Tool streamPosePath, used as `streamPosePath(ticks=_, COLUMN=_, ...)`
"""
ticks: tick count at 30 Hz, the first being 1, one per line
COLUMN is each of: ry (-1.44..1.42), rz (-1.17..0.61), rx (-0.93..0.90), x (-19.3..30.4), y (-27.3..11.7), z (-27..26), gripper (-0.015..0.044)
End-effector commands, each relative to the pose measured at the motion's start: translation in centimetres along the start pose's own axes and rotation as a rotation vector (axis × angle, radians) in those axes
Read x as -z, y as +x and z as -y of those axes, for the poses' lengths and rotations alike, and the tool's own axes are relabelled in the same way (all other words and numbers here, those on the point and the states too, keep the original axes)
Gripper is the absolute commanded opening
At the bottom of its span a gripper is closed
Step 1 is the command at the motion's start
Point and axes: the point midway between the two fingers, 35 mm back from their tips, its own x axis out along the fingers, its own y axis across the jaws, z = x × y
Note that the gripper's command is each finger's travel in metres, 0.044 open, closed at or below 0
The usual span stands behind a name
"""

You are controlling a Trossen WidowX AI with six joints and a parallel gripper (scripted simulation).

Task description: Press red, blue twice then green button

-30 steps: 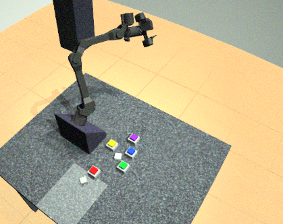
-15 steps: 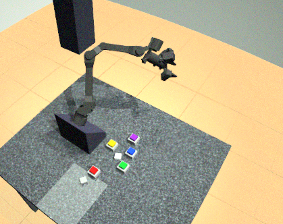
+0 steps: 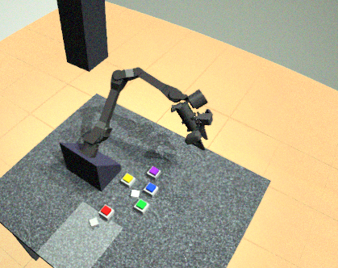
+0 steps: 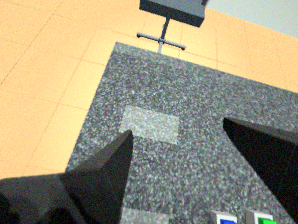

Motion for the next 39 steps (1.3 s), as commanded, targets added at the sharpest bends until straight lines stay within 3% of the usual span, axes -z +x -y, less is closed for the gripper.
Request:
streamPosePath(ticks=1, ry=-0.008, rz=-0.120, rx=0.099, x=2.8, y=1.8, z=6.6, gripper=0.0400)
streamPosePath(ticks=10, ry=0.026, rz=-0.387, rx=0.216, x=10.7, y=2.2, z=19.5, gripper=0.0400)
streamPosePath(ticks=20, ry=0.163, rz=-0.666, rx=0.148, x=23.2, y=-2.0, z=29.3, gripper=0.0400)
streamPosePath(ticks=28, ry=0.355, rz=-0.757, rx=-0.112, x=34.8, y=-7.2, z=30.7, gripper=0.0400)
streamPosePath(ticks=36, ry=0.374, rz=-0.752, rx=-0.144, x=35.7, y=-7.6, z=30.4, gripper=0.0400)
streamPosePath(ticks=39, ry=0.374, rz=-0.751, rx=-0.144, x=37.7, y=-5.2, z=29.7, gripper=0.0321)
